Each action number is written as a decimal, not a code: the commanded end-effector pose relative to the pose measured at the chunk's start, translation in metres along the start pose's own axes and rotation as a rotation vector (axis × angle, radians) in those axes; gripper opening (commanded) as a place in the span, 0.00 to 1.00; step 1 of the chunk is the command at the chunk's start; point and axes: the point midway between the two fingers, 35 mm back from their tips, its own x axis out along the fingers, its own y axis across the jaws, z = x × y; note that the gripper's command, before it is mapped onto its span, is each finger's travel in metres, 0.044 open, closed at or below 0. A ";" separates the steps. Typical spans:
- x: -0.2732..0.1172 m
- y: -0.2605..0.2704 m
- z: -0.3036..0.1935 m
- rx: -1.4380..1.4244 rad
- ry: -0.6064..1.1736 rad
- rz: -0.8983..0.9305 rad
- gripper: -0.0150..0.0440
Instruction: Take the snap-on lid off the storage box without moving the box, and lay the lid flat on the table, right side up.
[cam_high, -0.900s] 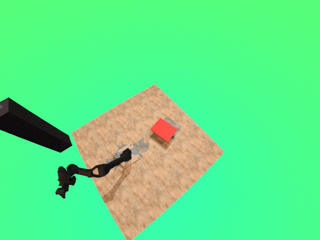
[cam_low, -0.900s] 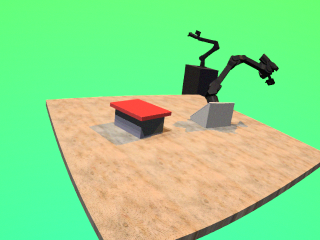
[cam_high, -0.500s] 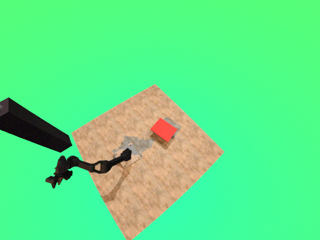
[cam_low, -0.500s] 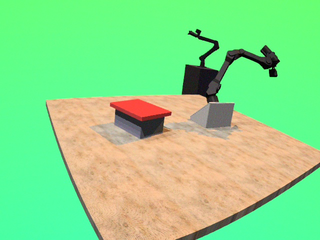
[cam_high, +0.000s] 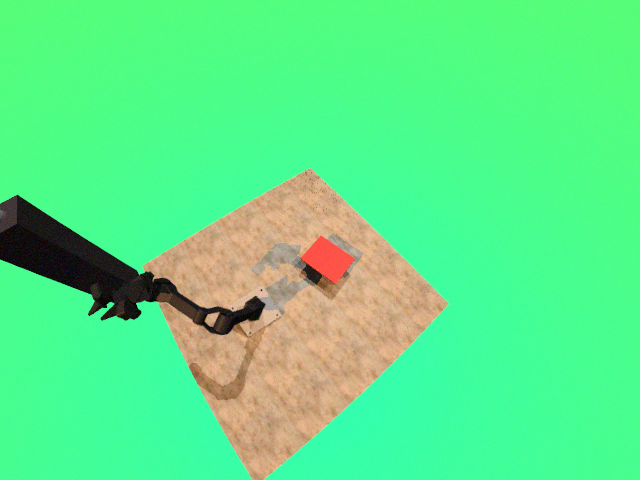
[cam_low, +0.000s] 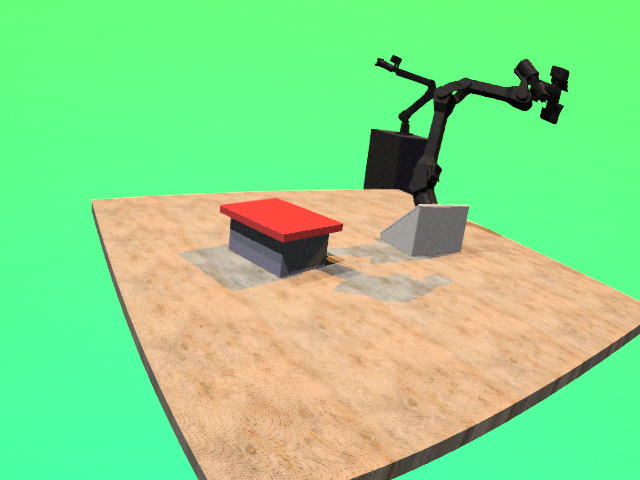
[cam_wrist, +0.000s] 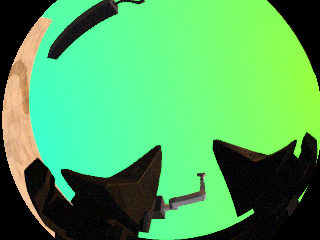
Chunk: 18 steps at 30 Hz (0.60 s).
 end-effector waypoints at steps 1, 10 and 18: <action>-0.056 -0.038 -0.024 0.143 0.149 -0.159 0.65; -0.172 -0.084 -0.056 0.410 0.369 -0.492 0.65; -0.284 -0.100 -0.068 0.620 0.510 -0.824 0.65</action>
